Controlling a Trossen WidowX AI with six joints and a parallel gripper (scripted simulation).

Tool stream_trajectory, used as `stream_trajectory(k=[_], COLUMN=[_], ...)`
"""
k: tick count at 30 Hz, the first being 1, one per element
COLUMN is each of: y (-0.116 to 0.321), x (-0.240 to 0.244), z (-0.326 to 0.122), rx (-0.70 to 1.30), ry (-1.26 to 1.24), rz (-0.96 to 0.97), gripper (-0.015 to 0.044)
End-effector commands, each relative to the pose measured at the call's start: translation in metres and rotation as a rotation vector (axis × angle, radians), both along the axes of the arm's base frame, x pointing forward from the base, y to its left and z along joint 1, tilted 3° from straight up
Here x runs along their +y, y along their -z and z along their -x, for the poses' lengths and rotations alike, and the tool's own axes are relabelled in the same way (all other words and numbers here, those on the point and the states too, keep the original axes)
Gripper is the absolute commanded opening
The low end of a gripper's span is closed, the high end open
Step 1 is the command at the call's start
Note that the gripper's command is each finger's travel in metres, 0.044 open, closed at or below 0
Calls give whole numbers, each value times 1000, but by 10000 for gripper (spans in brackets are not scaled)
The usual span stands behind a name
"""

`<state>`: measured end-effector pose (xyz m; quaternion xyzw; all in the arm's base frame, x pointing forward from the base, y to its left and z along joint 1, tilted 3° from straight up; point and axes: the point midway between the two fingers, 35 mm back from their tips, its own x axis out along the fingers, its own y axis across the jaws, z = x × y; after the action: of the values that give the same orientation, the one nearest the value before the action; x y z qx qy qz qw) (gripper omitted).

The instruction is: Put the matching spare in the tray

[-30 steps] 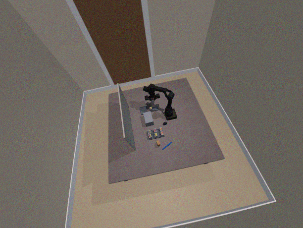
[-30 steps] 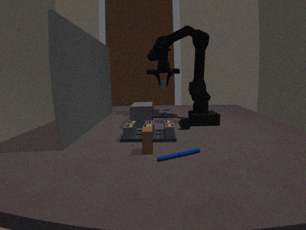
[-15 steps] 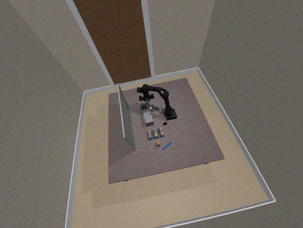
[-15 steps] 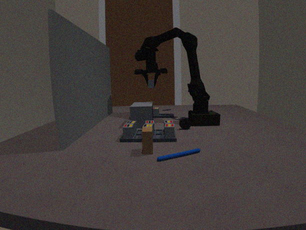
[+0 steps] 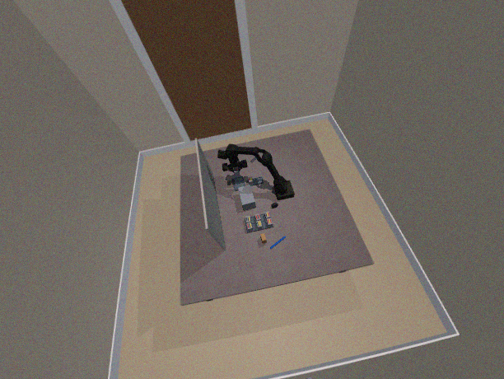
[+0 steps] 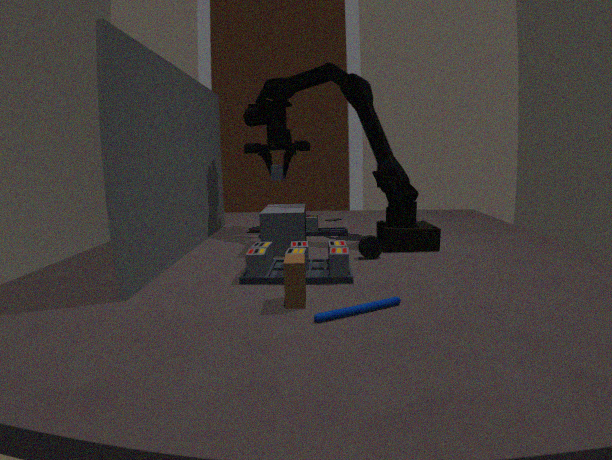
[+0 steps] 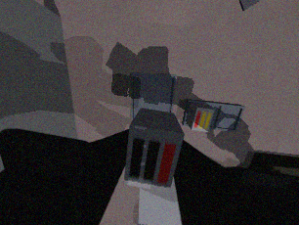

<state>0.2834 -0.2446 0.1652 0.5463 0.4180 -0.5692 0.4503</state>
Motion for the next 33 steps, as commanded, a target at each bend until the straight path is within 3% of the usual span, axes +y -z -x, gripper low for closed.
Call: stream_trajectory(k=[1, 33], y=[-1, 23], x=[-1, -6], z=[-8, -12], rx=[-2, -3], ry=[6, 6], rz=[6, 7], gripper=[0, 0])
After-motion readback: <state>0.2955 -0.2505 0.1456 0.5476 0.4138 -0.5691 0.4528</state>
